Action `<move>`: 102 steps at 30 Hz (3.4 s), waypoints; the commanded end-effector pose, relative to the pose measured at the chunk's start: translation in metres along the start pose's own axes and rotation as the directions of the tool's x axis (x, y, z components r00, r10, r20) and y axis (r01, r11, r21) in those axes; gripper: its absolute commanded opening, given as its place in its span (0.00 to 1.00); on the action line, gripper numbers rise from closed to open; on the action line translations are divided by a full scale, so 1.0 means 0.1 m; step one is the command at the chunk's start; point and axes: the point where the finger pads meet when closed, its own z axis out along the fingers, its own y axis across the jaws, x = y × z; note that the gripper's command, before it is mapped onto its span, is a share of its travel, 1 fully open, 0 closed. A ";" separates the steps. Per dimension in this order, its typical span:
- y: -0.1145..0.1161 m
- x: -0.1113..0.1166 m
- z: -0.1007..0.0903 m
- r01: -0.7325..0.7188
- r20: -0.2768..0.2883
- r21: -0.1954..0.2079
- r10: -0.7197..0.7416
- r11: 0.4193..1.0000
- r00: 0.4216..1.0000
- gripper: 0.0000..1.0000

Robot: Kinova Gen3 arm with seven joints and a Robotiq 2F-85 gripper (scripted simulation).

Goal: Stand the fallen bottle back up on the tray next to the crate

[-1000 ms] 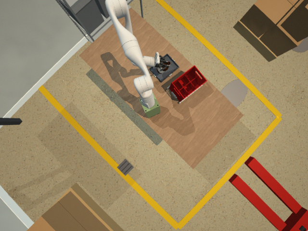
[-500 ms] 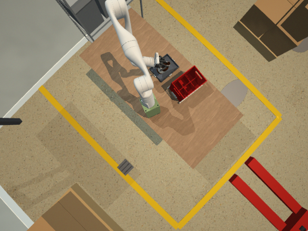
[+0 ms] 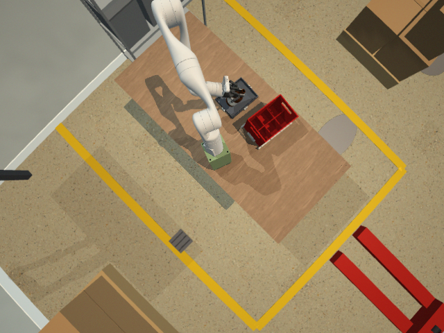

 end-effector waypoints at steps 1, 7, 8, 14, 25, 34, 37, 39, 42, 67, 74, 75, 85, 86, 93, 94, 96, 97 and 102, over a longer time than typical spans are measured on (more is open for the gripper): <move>0.00 0.01 0.00 -0.001 -0.001 0.000 0.001 1.000 1.000 0.00; 0.00 0.01 0.00 -0.001 -0.001 0.000 0.001 1.000 1.000 0.00; 0.00 0.01 0.00 -0.001 -0.001 0.000 0.001 1.000 1.000 0.00; 0.00 0.01 0.00 -0.001 -0.001 0.000 0.001 1.000 1.000 0.00; 0.00 0.01 0.00 -0.001 -0.011 0.000 0.001 1.000 1.000 0.00; -0.01 0.00 0.01 -0.001 -0.056 0.001 0.001 1.000 0.998 0.00; -0.01 0.00 0.01 -0.001 -0.077 0.001 0.001 1.000 0.997 0.00; -0.01 0.00 0.01 -0.001 -0.077 0.001 0.001 1.000 0.997 0.00; -0.01 0.00 0.01 -0.001 -0.098 0.001 0.001 1.000 0.995 0.00; 0.00 0.00 -0.01 -0.001 -0.174 0.001 0.001 1.000 0.985 0.00; 0.00 0.00 -0.01 -0.001 -0.174 0.001 0.001 1.000 0.985 0.00; 0.00 0.00 -0.01 -0.001 -0.174 0.001 0.001 1.000 0.985 0.00; 0.00 0.00 -0.01 -0.001 -0.174 0.001 0.001 1.000 0.985 0.00; 0.00 0.00 -0.01 -0.001 -0.174 0.001 0.001 1.000 0.985 0.00; 0.00 0.00 -0.01 -0.001 -0.174 0.001 0.001 1.000 0.985 0.00; 0.00 0.00 -0.01 -0.001 -0.174 0.001 0.001 1.000 0.985 0.00; 0.00 0.00 -0.01 -0.001 -0.174 0.001 0.001 1.000 0.985 0.00; 0.00 0.00 -0.01 -0.001 -0.174 0.001 0.001 1.000 0.985 0.00; 0.00 0.00 -0.01 -0.001 -0.174 0.001 0.001 1.000 0.985 0.00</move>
